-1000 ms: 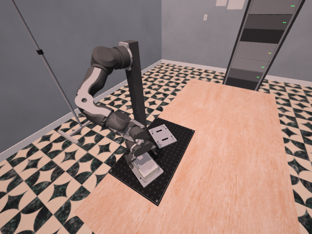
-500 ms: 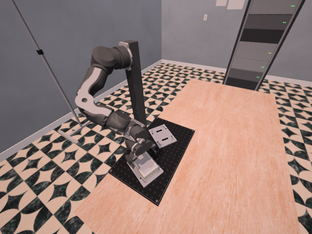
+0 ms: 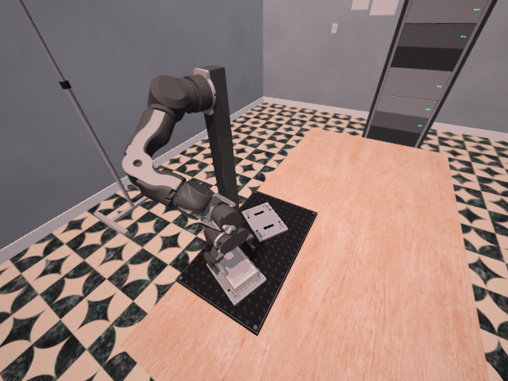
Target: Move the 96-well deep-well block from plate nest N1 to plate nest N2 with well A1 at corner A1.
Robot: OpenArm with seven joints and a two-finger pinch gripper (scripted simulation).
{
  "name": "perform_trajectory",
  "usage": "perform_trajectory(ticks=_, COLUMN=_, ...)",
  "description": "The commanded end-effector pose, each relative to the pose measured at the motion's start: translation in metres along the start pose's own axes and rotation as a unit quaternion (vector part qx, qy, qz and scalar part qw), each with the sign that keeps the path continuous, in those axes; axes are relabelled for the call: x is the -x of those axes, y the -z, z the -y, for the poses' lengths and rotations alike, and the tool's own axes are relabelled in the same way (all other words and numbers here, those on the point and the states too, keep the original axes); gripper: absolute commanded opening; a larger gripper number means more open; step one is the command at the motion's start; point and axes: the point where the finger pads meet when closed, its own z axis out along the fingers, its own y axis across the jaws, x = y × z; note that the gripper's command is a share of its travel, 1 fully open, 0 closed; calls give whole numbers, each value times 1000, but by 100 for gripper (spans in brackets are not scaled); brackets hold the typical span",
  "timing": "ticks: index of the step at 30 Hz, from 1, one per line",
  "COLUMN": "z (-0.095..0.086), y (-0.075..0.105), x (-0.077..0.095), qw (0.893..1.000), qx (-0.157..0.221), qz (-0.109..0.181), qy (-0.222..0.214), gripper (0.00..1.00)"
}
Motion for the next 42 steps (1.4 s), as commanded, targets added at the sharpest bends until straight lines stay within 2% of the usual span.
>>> perform_trajectory(ticks=1, z=0, y=1, x=1, qw=1000, qx=1, qz=1, qy=0, gripper=77)
perform_trajectory(ticks=6, z=0, y=1, x=1, qw=1000, qx=1, qz=1, qy=0, gripper=77)
perform_trajectory(ticks=11, z=-3, y=-54, x=-1, qw=1000, qx=2, qz=2, qy=1, gripper=77)
perform_trajectory(ticks=23, z=-3, y=-54, x=-1, qw=1000, qx=2, qz=2, qy=1, gripper=77)
perform_trajectory(ticks=28, z=-4, y=-77, x=-2, qw=1000, qx=2, qz=2, qy=1, gripper=77)
perform_trajectory(ticks=42, z=-4, y=-76, x=-2, qw=1000, qx=0, qz=0, qy=2, gripper=77)
